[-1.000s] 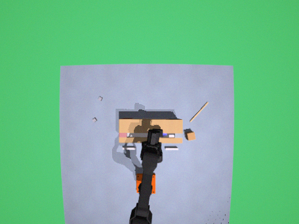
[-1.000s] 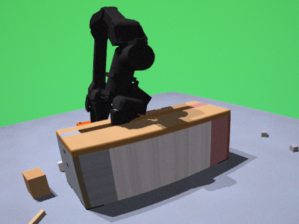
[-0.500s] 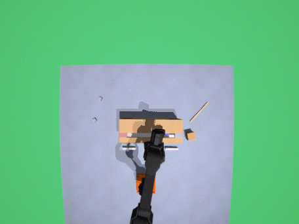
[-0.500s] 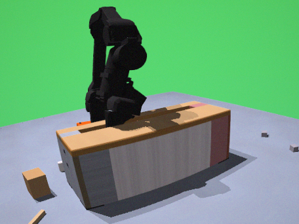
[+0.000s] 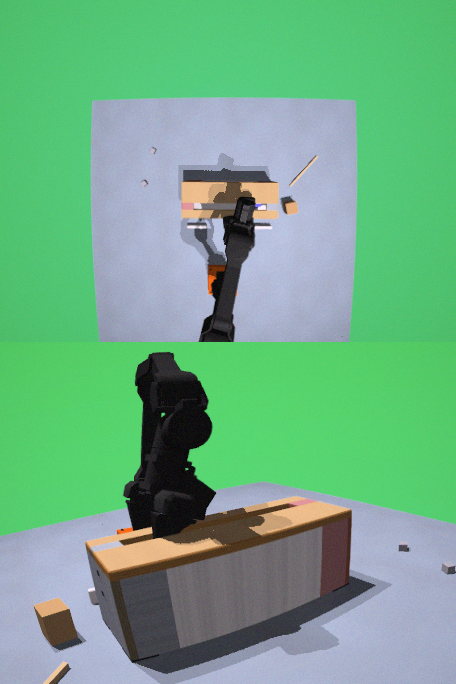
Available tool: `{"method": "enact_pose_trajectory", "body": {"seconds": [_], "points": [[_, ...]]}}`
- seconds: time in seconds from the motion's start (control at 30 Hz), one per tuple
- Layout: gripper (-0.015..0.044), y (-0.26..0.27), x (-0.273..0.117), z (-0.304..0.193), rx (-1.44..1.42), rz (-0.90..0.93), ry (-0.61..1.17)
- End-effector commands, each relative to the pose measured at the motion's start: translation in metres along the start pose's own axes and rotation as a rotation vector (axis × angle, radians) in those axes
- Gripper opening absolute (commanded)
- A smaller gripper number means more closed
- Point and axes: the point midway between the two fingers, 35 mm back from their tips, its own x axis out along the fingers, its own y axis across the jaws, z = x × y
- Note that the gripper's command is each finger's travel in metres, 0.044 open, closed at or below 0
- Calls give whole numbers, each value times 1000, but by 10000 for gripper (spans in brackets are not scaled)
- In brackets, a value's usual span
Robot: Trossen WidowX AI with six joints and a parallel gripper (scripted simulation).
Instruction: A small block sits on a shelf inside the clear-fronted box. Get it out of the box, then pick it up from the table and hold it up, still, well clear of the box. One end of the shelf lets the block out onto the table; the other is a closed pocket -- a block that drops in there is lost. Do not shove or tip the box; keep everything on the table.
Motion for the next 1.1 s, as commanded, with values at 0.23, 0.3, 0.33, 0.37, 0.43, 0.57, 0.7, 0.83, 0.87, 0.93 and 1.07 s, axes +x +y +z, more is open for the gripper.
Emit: {"method": "enact_pose_trajectory", "body": {"seconds": [0.23, 0.3, 0.33, 0.37, 0.43, 0.57, 0.7, 0.83, 0.87, 0.93, 1.07], "points": [[400, 0, 6, -12, 1, 5, 5], [400, 0, 6, -14, 1, 5, 5], [400, 0, 6, -15, 1, 5, 5], [400, 0, 7, -16, 1, 5, 5], [400, 0, 7, -18, 1, 5, 5], [400, 0, 9, -21, 1, 5, 6], [400, 0, 10, -25, 1, 5, 6], [400, 0, 11, -29, 1, 5, 6], [400, 0, 12, -30, 1, 5, 6], [400, 0, 12, -32, 1, 5, 7], [400, 0, 11, -35, 1, 5, 7]]}}
